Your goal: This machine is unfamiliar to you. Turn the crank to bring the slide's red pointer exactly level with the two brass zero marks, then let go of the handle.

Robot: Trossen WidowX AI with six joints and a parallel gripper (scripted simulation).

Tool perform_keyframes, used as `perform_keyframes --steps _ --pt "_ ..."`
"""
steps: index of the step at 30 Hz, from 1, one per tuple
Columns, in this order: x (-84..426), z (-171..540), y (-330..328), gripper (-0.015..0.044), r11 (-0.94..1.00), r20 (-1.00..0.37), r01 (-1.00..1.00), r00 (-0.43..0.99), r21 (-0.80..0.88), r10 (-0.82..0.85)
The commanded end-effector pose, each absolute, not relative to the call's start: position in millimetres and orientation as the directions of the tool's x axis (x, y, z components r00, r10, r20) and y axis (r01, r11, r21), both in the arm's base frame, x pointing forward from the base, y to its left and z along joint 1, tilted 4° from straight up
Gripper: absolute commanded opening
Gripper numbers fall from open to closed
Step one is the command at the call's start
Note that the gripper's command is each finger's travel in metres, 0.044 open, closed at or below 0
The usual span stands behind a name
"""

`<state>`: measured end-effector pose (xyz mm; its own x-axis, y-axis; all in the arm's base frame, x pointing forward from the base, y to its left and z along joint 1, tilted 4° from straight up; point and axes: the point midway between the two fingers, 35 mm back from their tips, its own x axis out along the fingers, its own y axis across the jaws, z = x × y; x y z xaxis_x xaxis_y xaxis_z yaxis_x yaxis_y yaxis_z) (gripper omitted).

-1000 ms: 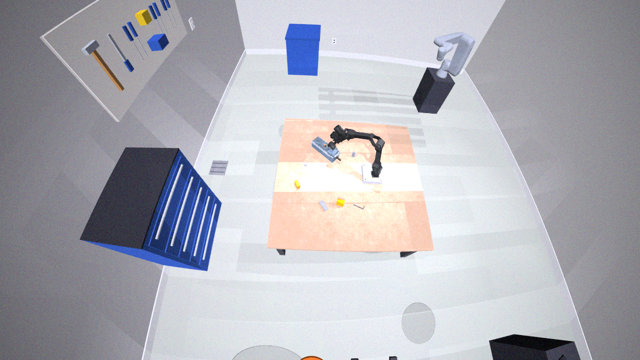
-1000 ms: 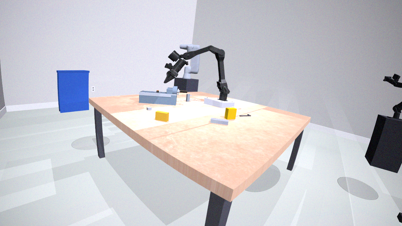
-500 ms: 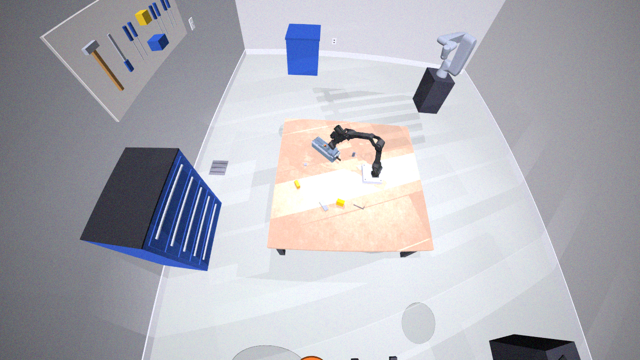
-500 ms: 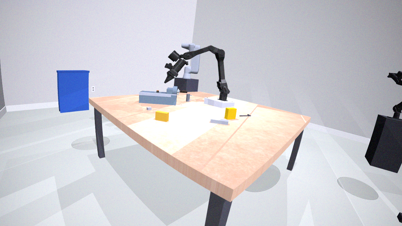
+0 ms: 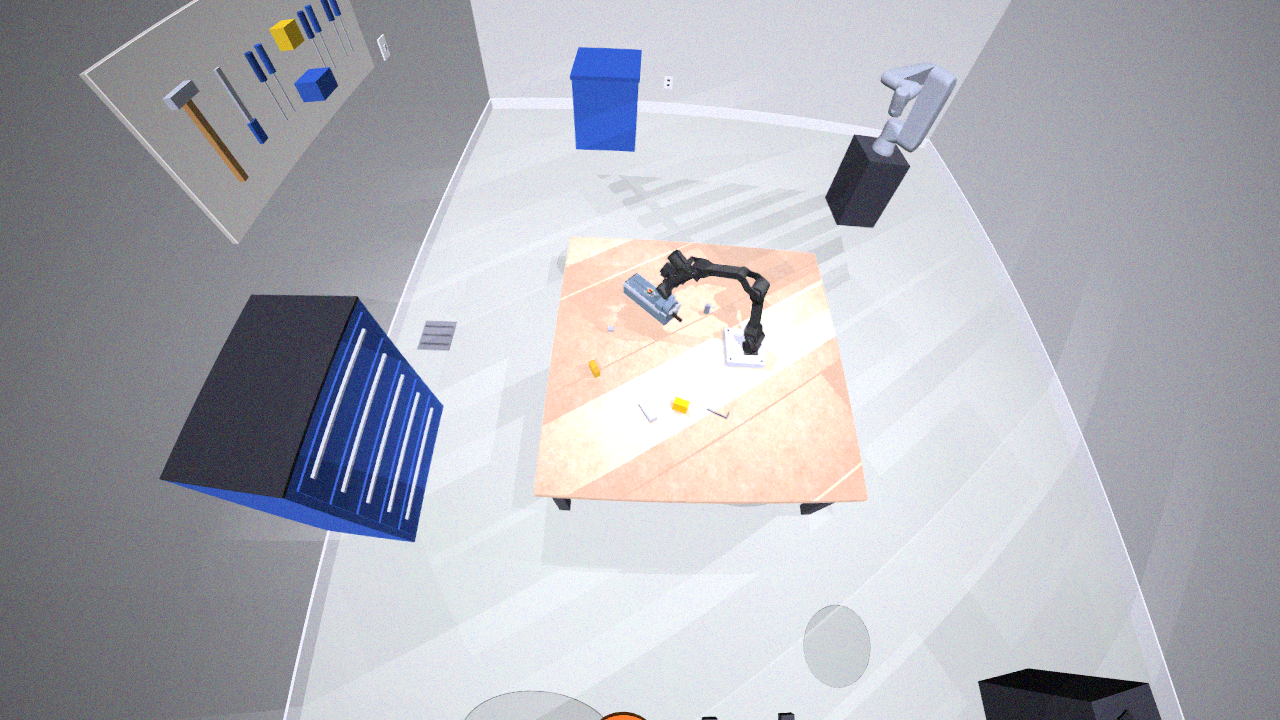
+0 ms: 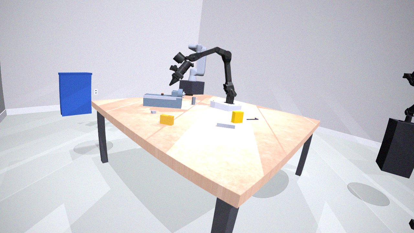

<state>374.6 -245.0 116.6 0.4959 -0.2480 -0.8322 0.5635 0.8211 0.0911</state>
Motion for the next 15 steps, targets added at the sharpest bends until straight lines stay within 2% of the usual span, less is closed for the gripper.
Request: perform_keyframes --steps 1,3,15 --pt "374.6 116.6 -245.0 0.0000 0.821 -0.832 0.563 0.496 0.091 -0.248" --pt "374.6 116.6 -245.0 0.0000 0.821 -0.832 0.563 0.496 0.091 -0.248" --pt "374.6 116.6 -245.0 0.0315 0.821 -0.832 0.563 0.496 0.091 -0.248"
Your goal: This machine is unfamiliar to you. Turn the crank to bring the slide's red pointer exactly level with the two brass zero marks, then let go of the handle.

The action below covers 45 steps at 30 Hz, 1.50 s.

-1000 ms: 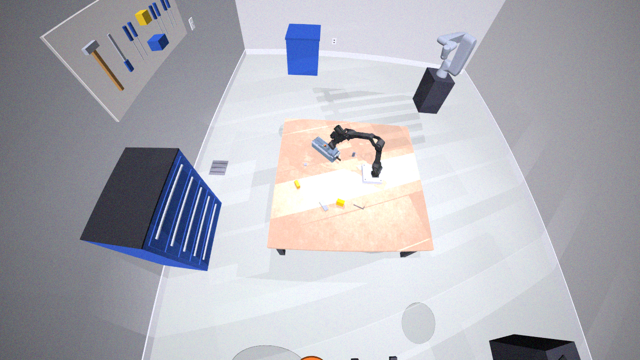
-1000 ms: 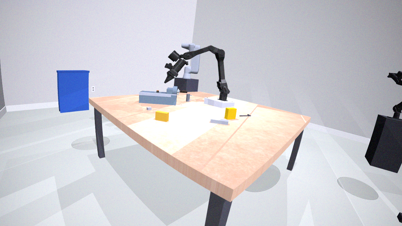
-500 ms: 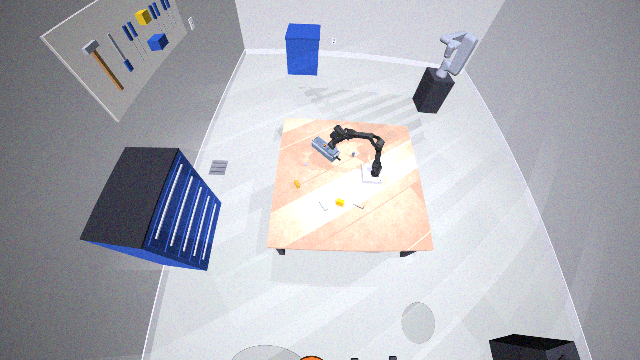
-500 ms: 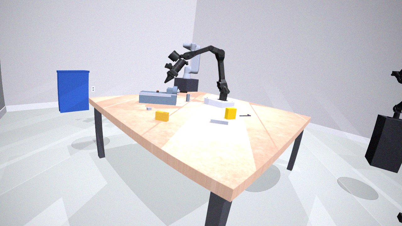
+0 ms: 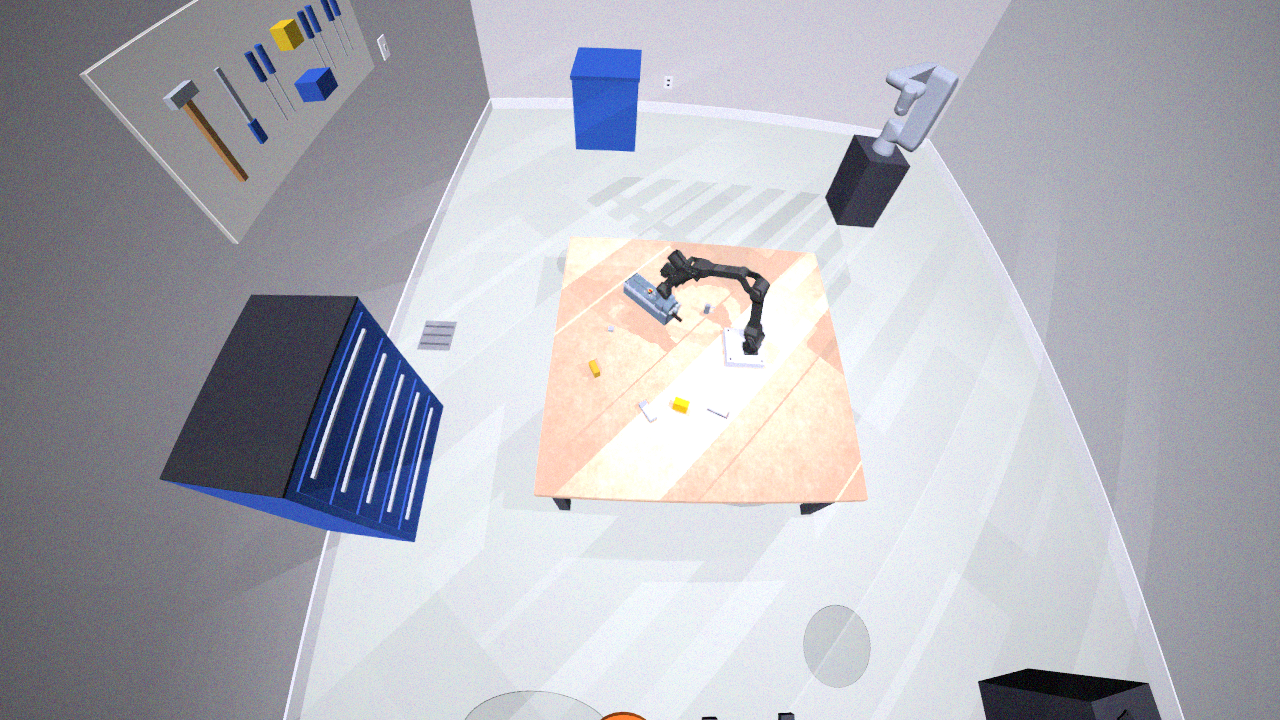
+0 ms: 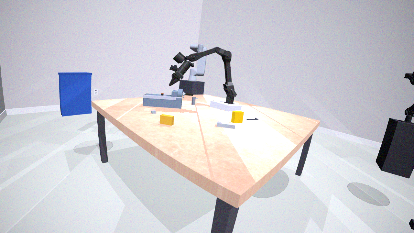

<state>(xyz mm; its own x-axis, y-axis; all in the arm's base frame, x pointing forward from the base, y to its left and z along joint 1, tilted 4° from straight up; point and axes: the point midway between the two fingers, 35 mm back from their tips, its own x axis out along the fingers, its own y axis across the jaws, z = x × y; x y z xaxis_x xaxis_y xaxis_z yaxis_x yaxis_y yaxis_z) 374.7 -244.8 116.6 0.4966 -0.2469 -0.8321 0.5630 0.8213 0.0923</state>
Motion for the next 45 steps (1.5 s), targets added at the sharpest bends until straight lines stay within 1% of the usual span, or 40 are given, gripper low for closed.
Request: perform_keyframes --steps 1,5,6,23,41,45 --pt "374.6 116.6 -245.0 0.0341 0.821 -0.832 0.563 0.496 0.091 -0.248" --pt "374.6 116.6 -245.0 0.0440 0.821 -0.832 0.563 0.496 0.091 -0.248" --pt "374.6 116.6 -245.0 0.0440 0.821 -0.832 0.563 0.496 0.091 -0.248" --pt "374.6 116.6 -245.0 0.0000 0.821 -0.832 0.563 0.496 0.091 -0.248" --pt "374.7 116.6 -244.9 0.0000 0.821 -0.832 0.563 0.496 0.092 -0.247" --pt "374.7 116.6 -244.9 0.0105 0.821 -0.832 0.563 0.496 0.092 -0.247"
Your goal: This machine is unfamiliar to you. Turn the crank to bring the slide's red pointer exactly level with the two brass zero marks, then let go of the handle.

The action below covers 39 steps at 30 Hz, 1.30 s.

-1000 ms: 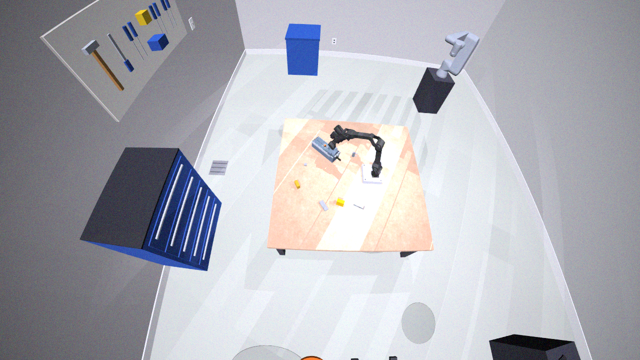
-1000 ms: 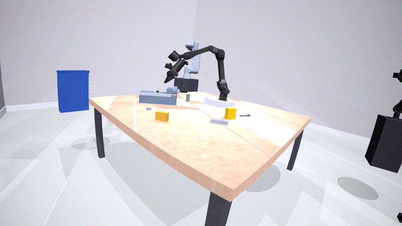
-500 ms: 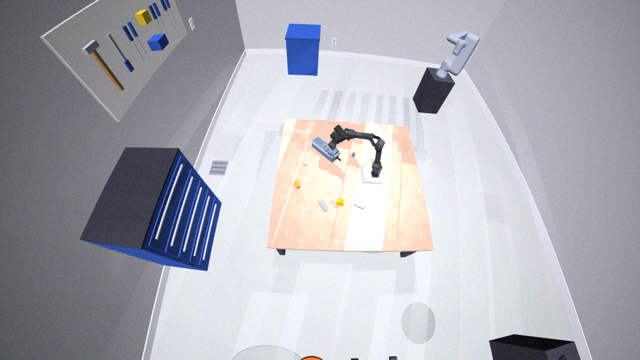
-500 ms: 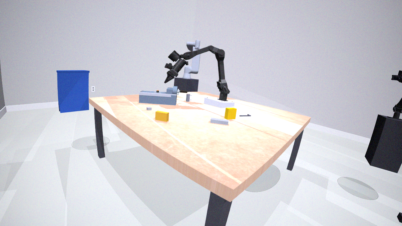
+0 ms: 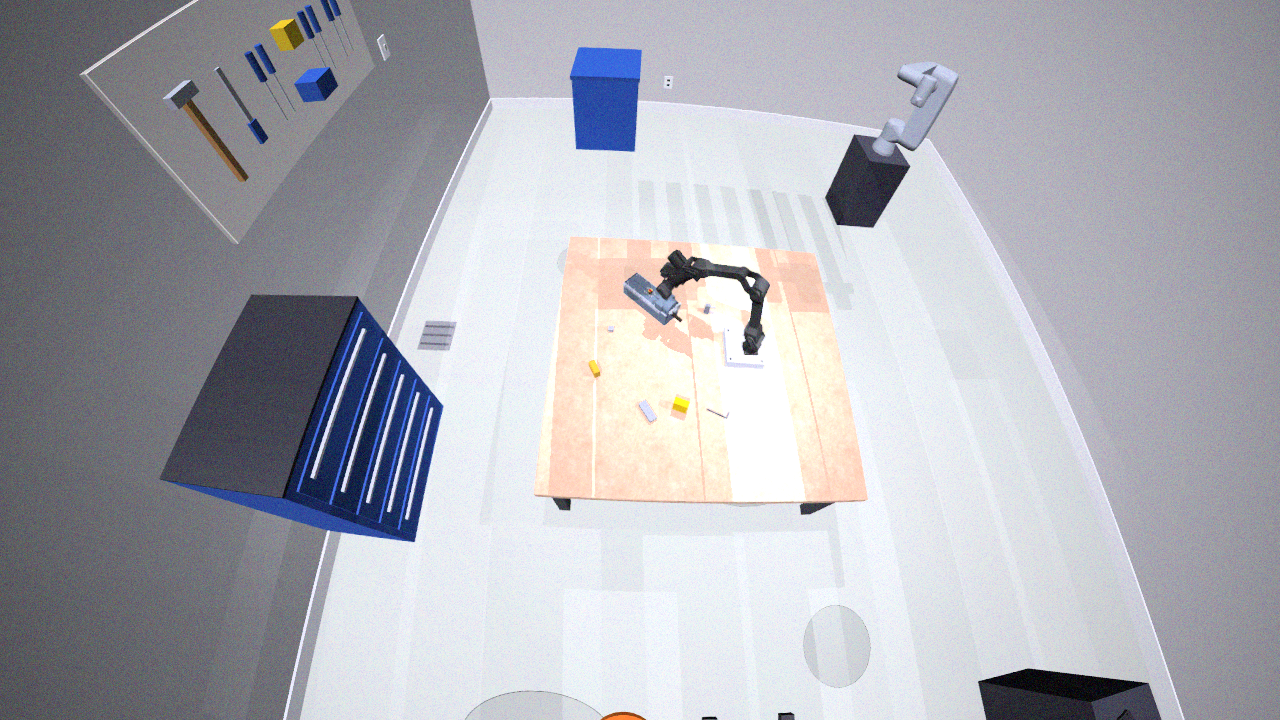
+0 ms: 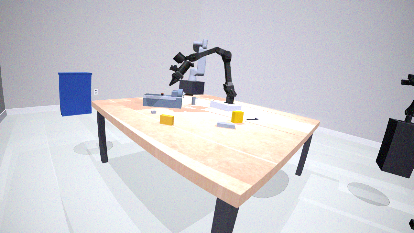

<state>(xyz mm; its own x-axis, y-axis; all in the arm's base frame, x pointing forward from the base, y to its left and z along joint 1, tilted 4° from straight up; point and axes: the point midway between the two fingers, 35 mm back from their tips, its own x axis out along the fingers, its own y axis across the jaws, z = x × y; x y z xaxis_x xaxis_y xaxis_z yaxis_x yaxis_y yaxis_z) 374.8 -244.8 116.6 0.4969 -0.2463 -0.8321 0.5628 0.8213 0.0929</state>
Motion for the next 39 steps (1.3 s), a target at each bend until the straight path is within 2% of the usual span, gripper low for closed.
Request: perform_keyframes --steps 1,12,14,31,39 --pt "374.7 116.6 -244.9 0.0131 0.821 -0.832 0.563 0.496 0.092 -0.247" --pt "374.7 116.6 -244.9 0.0420 0.821 -0.832 0.563 0.496 0.092 -0.247" --pt "374.7 116.6 -244.9 0.0440 0.821 -0.832 0.563 0.496 0.092 -0.247" --pt "374.7 116.6 -244.9 0.0000 0.821 -0.832 0.563 0.496 0.092 -0.247" --pt "374.7 116.6 -244.9 0.0000 0.821 -0.832 0.563 0.496 0.092 -0.247"
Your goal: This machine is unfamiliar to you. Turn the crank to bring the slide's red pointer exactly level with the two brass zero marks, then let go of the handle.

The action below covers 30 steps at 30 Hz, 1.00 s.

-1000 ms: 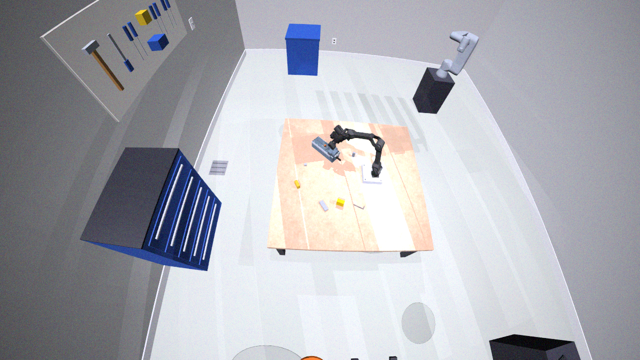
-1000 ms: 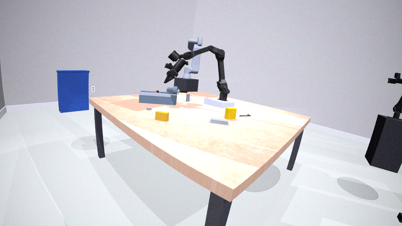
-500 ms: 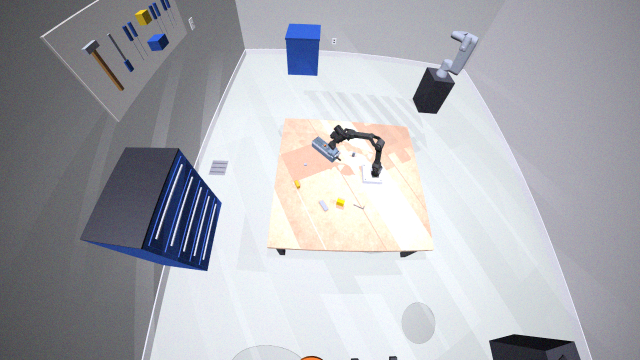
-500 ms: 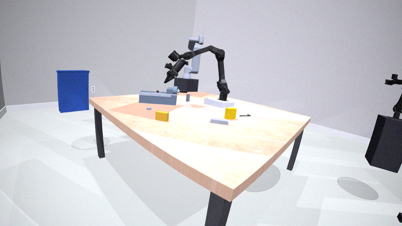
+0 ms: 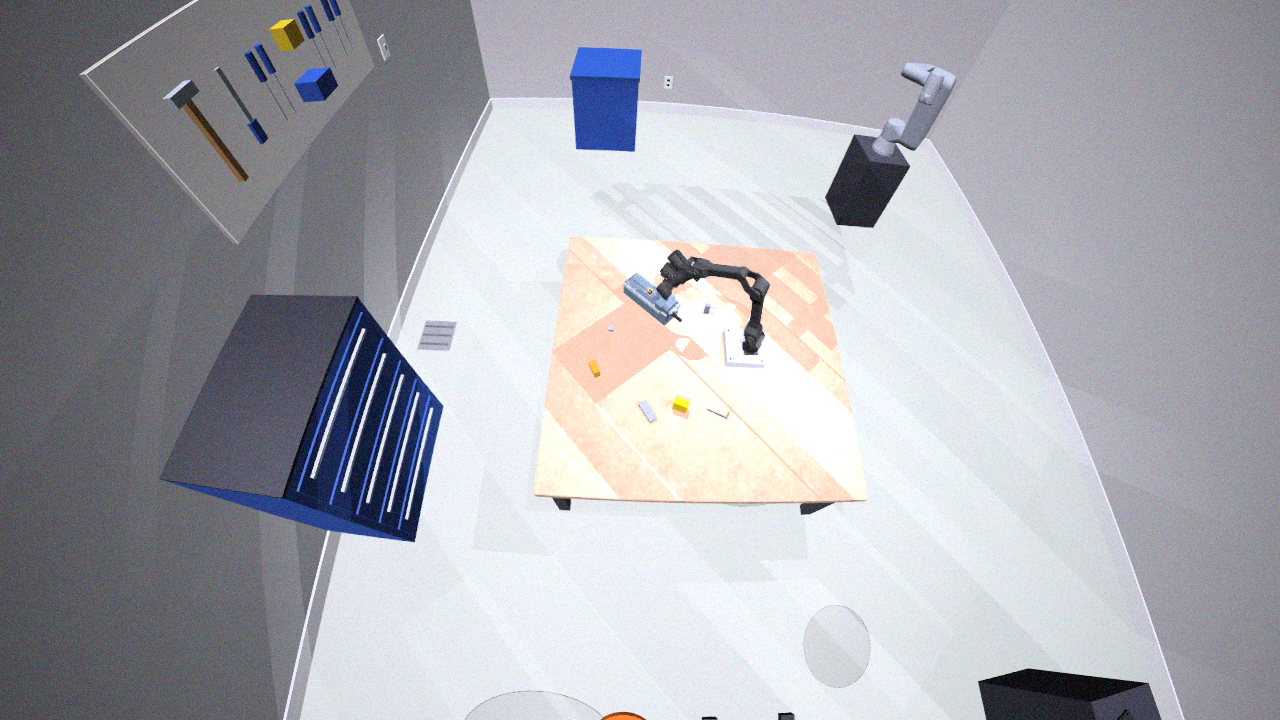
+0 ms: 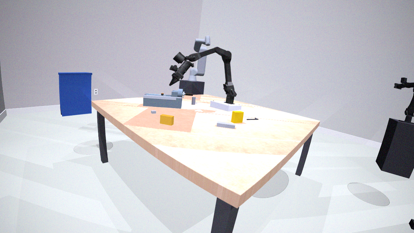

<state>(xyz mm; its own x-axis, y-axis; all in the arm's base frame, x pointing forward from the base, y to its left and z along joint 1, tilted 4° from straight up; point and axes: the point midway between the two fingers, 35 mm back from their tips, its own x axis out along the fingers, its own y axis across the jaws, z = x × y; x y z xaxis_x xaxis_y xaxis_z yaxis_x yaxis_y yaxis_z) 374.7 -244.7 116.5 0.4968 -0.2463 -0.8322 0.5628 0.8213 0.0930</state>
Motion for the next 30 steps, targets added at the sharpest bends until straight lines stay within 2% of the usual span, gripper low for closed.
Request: perform_keyframes --steps 1,10,27,28,30 --pt "374.7 116.5 -244.7 0.0000 0.821 -0.832 0.563 0.497 0.093 -0.246" --pt "374.7 116.5 -244.7 0.0000 0.821 -0.832 0.563 0.497 0.093 -0.246" --pt "374.7 116.5 -244.7 0.0440 0.821 -0.832 0.563 0.497 0.093 -0.246" --pt "374.7 116.5 -244.7 0.0440 0.821 -0.832 0.563 0.497 0.093 -0.246" --pt "374.7 116.5 -244.7 0.0387 0.821 -0.832 0.563 0.497 0.093 -0.246"
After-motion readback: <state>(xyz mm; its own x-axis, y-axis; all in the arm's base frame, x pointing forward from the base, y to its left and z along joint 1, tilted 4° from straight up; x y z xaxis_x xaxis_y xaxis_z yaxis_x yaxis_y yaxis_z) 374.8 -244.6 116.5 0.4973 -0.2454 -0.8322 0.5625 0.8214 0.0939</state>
